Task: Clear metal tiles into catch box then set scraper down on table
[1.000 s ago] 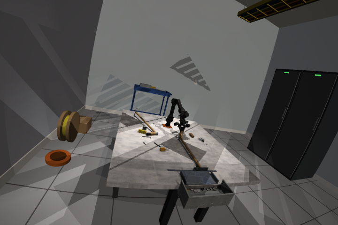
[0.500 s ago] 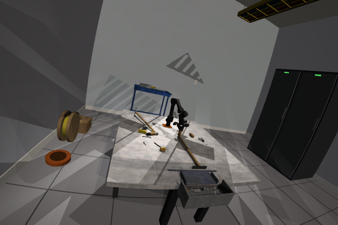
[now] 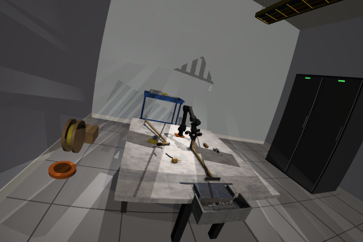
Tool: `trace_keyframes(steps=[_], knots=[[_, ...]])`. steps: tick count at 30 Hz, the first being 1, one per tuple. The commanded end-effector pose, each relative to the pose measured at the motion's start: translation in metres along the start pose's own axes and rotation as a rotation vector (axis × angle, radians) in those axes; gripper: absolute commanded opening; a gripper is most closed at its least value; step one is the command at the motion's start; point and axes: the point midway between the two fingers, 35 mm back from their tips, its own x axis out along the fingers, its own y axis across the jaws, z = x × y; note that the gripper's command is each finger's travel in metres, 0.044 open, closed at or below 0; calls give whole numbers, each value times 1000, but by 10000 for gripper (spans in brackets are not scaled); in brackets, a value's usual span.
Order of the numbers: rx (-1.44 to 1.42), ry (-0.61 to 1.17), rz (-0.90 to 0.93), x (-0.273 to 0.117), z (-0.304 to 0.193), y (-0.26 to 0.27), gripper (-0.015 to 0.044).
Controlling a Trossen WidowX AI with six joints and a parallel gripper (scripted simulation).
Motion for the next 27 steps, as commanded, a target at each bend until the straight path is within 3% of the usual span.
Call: trace_keyframes(steps=[1,27], knots=[[2,-14,-1,-3,3,-5,0],[7,-7,-9,-5,-6,-36,0]])
